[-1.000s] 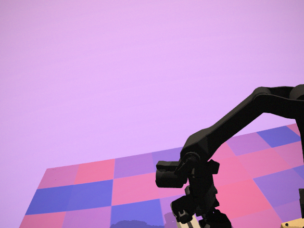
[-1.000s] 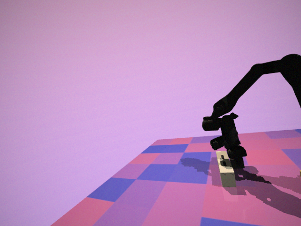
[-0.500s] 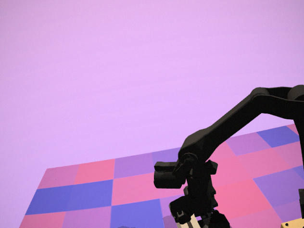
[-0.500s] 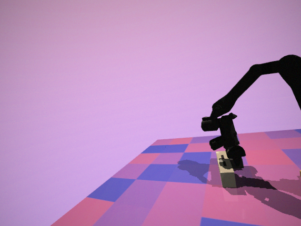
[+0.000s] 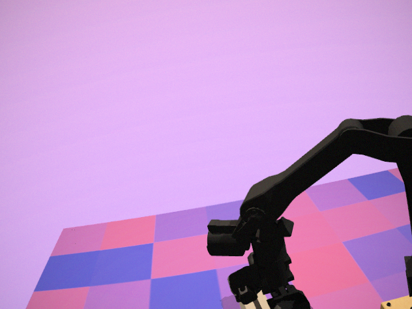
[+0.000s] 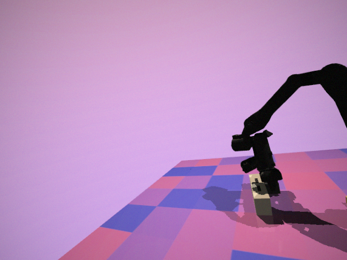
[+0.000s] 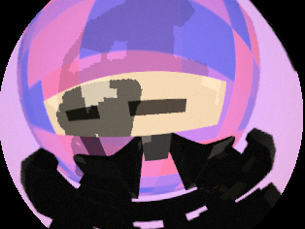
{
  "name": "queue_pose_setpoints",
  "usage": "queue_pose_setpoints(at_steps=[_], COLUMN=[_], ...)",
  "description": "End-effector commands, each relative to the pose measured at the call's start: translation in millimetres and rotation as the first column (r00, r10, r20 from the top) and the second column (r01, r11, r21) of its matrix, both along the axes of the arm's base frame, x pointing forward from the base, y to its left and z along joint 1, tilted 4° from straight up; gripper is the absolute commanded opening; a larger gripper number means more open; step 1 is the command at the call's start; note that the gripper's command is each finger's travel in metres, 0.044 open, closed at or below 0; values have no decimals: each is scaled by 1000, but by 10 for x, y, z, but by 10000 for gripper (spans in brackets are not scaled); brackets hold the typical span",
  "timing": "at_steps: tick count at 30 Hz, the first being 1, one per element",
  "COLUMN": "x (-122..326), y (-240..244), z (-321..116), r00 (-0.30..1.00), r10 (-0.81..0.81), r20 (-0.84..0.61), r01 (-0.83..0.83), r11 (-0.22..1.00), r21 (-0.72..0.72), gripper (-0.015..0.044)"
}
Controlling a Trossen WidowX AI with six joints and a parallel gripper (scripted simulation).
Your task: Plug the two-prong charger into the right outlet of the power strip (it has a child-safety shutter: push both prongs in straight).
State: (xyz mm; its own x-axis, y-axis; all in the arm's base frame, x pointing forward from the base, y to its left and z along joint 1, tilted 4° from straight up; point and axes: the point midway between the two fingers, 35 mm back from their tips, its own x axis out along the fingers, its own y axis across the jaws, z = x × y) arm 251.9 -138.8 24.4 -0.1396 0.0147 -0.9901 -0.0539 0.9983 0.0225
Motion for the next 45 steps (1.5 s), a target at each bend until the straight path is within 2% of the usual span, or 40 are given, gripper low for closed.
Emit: queue_pose_setpoints(at_steps=[1, 45], x=[111, 67], y=[-3, -6], z=[5, -4], r00=[999, 999], r10=[6, 6], r20=[35, 35], r01=[-6, -6], r11=[1000, 1000], r21=[-4, -4], gripper=[0, 0])
